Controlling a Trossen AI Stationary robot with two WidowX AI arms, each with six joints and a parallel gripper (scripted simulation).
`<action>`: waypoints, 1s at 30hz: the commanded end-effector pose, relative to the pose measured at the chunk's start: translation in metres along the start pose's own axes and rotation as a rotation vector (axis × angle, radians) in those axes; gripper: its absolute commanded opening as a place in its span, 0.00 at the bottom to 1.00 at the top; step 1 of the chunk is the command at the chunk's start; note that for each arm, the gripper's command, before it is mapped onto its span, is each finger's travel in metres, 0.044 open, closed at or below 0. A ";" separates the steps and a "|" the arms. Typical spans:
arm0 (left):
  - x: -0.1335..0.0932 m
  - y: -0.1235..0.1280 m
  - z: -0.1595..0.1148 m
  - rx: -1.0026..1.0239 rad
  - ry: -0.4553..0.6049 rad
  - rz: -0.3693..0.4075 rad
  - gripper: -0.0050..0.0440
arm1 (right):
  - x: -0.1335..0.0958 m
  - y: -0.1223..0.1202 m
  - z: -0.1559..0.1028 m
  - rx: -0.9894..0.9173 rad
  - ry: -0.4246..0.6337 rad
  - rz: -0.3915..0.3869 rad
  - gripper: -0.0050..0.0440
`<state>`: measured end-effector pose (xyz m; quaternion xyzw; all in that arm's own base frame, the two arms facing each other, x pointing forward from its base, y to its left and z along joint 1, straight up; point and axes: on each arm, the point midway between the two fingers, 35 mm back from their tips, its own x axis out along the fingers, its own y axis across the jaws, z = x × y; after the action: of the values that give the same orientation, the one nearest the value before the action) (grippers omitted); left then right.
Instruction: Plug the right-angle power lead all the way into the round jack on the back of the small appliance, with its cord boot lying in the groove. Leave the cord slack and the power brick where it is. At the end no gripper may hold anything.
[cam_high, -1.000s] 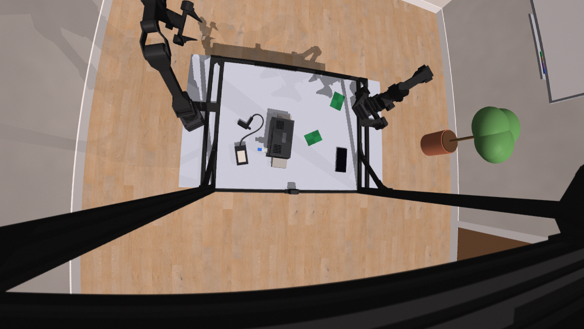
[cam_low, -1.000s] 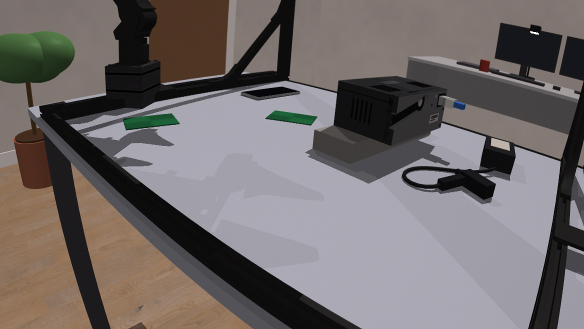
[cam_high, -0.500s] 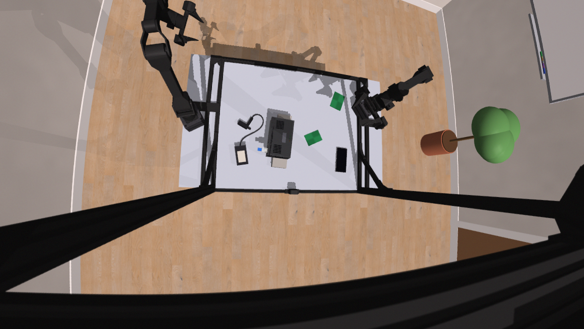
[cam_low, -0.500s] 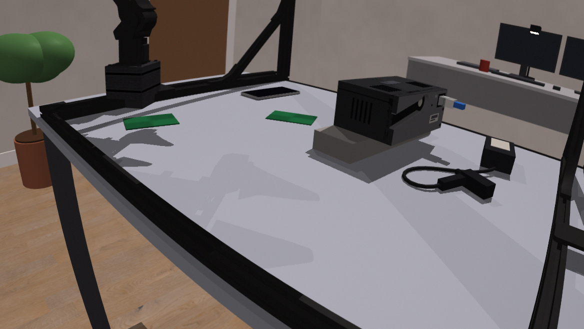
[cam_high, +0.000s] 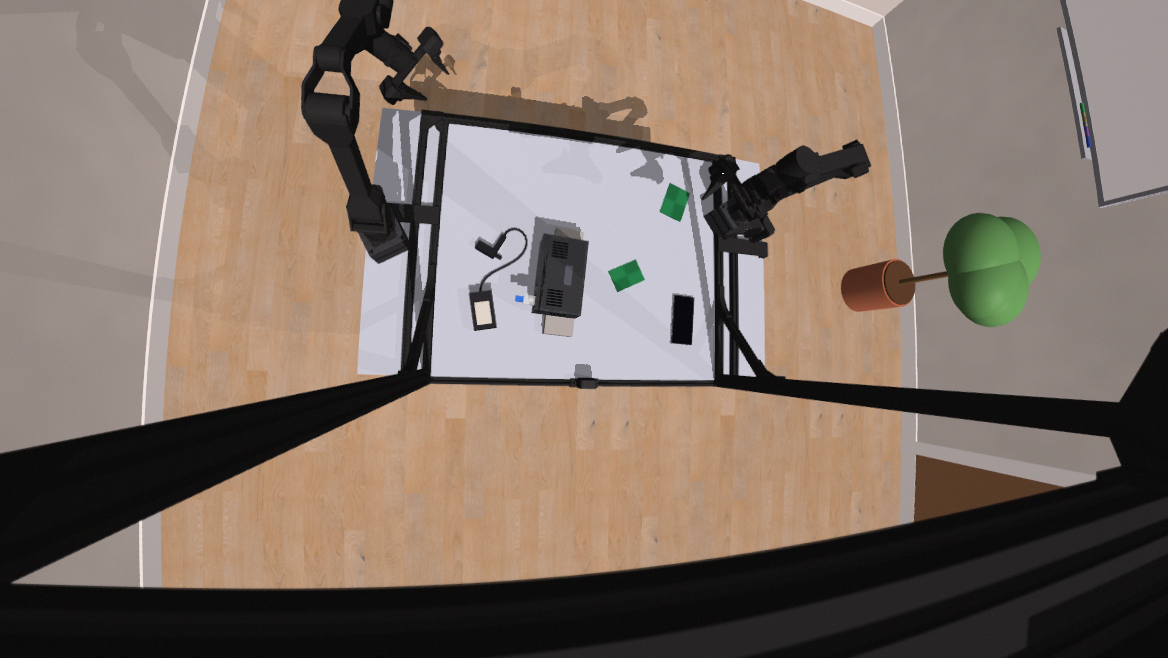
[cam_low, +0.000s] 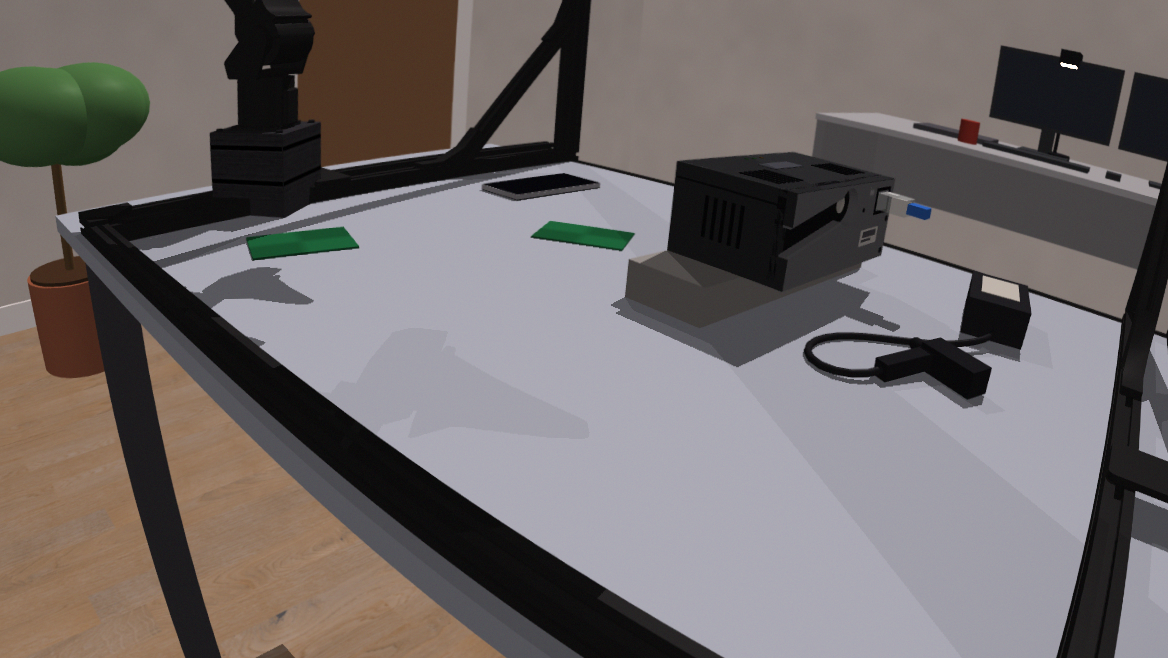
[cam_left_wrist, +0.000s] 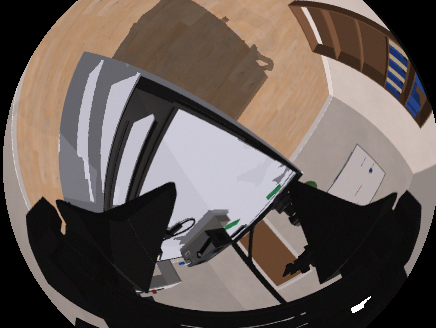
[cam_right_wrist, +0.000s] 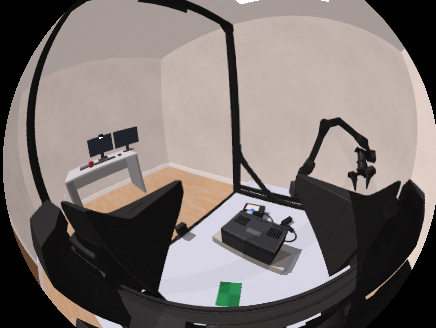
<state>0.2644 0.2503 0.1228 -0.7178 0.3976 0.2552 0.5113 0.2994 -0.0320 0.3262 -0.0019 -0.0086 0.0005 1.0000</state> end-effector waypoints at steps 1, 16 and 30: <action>0.032 -0.005 -0.034 0.212 0.035 0.075 0.92 | -0.013 -0.012 0.015 -0.011 -0.019 -0.003 0.92; 0.140 0.027 -0.184 1.197 0.218 0.300 0.92 | -0.074 -0.039 0.038 -0.017 0.001 -0.005 0.92; 0.177 0.111 -0.286 2.089 0.421 0.365 0.92 | -0.122 -0.025 0.052 -0.007 0.013 -0.004 0.92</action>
<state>0.2753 -0.0730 0.0330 0.0481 0.6119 -0.2224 0.7575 0.1855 -0.0645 0.3685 0.0019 0.0016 -0.0014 1.0000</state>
